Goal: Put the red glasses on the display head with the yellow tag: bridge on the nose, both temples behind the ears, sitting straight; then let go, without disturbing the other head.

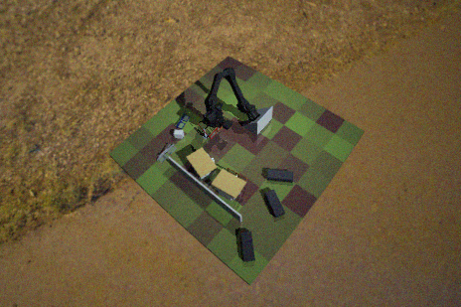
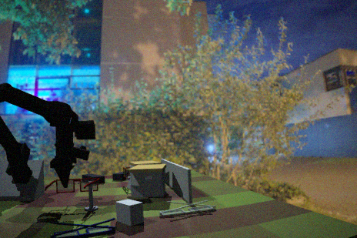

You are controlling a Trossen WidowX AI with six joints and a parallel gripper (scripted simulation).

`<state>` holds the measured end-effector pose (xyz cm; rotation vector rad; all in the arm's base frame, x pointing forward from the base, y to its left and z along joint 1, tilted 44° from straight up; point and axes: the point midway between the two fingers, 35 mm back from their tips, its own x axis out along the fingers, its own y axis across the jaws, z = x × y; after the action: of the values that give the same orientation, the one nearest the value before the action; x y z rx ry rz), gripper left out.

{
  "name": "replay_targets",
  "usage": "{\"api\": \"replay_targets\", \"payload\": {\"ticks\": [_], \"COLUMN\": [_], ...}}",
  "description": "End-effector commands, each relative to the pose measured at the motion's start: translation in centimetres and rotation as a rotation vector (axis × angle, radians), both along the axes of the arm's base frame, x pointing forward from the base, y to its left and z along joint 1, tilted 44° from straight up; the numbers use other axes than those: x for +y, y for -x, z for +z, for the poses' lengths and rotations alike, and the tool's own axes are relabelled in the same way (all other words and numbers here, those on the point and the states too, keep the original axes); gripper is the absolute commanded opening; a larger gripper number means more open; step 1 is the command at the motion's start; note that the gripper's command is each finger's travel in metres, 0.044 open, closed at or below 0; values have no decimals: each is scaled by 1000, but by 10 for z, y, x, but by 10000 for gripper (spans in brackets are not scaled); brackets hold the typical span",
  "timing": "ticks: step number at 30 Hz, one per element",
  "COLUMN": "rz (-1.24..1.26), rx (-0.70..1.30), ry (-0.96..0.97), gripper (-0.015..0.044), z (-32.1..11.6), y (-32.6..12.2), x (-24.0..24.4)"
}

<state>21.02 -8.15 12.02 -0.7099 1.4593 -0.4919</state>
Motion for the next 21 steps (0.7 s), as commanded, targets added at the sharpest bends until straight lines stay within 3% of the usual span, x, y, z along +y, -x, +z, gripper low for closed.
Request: {"api": "replay_targets", "payload": {"ticks": [1, 21], "rz": [-4, -4], "rx": [-2, -1], "ry": [3, 3], "gripper": [0, 0], "z": [-1, -3], "y": [5, 17], "x": [0, 1]}}
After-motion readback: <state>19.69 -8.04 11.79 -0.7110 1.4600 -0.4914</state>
